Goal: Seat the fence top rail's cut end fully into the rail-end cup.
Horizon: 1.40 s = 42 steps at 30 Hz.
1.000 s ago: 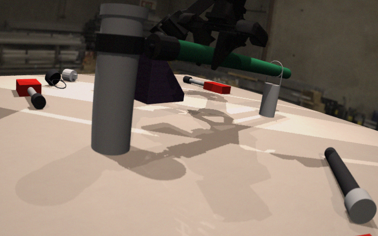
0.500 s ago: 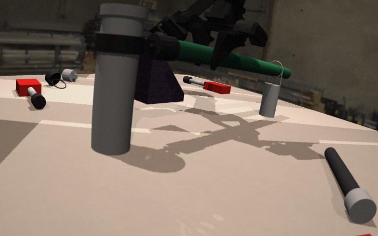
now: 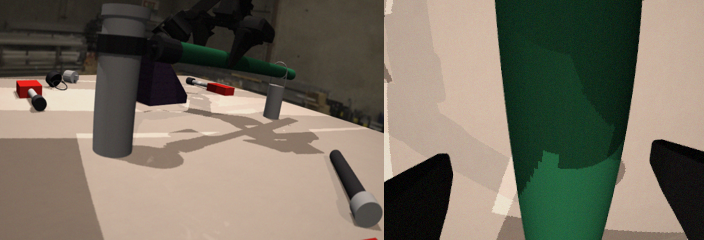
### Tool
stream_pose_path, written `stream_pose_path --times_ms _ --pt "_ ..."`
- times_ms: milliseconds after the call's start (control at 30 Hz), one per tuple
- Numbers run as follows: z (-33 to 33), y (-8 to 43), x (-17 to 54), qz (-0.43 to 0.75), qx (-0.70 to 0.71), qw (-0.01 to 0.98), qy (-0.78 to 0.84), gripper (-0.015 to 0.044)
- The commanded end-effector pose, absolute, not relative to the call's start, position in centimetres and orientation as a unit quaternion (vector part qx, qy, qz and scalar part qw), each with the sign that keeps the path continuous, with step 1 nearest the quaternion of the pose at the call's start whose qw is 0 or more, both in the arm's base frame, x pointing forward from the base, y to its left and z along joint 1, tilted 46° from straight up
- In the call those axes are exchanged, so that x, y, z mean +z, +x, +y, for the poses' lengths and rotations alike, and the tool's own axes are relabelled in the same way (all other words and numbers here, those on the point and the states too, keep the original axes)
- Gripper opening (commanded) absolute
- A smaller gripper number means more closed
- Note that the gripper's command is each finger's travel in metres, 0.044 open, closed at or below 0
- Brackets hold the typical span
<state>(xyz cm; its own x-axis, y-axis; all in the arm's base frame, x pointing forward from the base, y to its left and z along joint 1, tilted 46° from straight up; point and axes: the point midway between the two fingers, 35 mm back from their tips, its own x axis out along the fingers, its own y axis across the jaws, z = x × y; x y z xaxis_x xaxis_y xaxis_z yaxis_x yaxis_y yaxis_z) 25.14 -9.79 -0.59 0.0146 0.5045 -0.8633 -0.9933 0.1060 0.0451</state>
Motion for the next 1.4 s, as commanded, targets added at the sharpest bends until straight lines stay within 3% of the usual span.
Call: stream_pose_path --times_ms 0,467,1367 --pt "-9.9 25.4 1.8 0.382 0.582 0.639 -0.327 0.044" --pt "-12.0 24.9 6.8 0.382 0.585 0.637 -0.326 0.044" --pt "-12.0 24.9 6.8 0.382 0.585 0.637 -0.326 0.044"
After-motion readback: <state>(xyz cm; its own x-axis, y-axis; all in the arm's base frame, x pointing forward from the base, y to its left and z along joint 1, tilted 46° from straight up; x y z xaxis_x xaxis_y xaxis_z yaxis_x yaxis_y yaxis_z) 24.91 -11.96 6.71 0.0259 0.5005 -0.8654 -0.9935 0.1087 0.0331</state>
